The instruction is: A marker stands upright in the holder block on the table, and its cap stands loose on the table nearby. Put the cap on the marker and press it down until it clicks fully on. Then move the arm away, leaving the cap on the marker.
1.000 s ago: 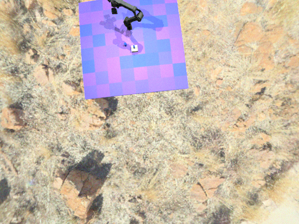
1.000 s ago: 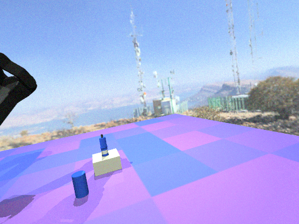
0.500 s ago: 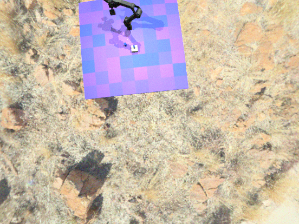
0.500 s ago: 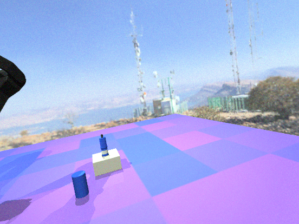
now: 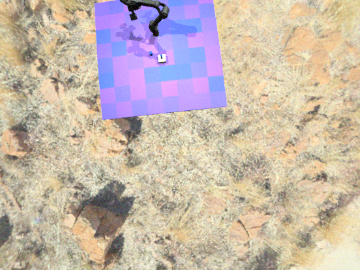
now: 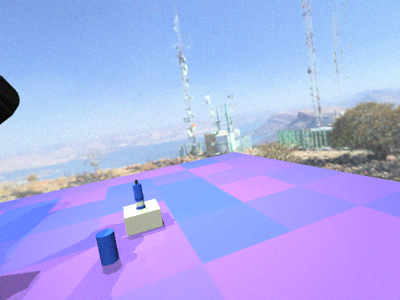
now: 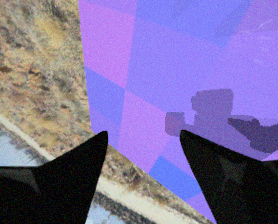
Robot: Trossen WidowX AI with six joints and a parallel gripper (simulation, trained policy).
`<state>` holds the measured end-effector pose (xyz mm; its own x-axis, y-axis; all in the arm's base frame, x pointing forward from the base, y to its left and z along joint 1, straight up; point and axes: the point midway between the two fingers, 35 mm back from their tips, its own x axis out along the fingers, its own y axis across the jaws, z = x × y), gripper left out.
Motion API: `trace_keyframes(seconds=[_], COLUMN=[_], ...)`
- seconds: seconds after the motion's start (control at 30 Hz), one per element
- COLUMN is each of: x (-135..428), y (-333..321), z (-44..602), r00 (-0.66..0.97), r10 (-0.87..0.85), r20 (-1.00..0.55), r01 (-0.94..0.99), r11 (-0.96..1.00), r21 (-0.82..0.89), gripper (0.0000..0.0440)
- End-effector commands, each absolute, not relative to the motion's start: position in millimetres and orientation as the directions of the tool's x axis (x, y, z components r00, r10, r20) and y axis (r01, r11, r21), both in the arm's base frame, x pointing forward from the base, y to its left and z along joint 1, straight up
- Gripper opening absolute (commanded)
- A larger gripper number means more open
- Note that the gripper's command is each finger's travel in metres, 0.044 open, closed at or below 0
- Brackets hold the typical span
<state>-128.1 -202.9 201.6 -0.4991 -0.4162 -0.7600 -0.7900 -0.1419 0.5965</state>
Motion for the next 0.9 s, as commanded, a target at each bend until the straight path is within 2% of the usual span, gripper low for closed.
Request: trace_keyframes(seconds=[0.0,0.87], x=[-123.9,-83.3], y=[-209.1,-254.6], z=[201.0,187.1], r00=[-0.481,-0.351], r10=[-0.423,-0.444], r20=[-0.768,-0.824], r01=[-0.794,-0.790], r11=[-0.161,-0.332], r21=[0.586,0.515], gripper=[0.0312,0.0311])
